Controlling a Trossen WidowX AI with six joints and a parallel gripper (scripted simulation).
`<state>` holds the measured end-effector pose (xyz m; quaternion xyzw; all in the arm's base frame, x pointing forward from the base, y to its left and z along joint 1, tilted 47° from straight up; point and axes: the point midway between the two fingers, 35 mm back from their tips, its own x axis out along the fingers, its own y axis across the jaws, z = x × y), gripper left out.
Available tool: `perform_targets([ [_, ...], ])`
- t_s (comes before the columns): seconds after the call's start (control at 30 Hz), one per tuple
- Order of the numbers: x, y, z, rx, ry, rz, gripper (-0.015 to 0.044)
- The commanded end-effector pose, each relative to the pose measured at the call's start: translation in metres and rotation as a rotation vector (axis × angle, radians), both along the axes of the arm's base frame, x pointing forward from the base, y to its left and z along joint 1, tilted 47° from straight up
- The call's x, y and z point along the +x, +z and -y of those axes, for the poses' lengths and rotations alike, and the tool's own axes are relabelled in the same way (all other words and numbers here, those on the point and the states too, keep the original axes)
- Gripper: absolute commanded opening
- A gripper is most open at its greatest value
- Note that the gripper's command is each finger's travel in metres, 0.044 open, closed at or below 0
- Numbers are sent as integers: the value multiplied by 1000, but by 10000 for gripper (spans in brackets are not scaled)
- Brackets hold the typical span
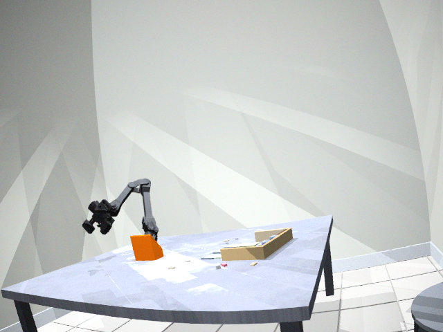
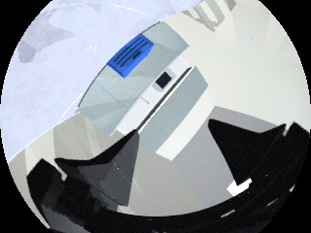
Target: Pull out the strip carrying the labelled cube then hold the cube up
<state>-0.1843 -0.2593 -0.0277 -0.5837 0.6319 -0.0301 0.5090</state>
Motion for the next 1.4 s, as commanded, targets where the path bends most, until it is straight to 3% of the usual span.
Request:
perform_targets([
  [0.0, 1, 0, 1, -2, 7, -4, 400],
  [0.17, 25, 8, 20, -54, 177, -115, 400],
  [0.33, 78, 23, 48, -189, 531, -339, 400],
  [0.53, 155, 41, 67, -405, 942, -570, 400],
  [0.8, 260, 69, 61, -850, 1455, -898, 400],
  [0.97, 325, 86, 40, -1262, 1720, -1131, 400],
  [1.1, 381, 103, 8, -1736, 1865, -1331, 400],
  [1.37, 451, 128, -64, -2604, 1757, -1572, 400],
])
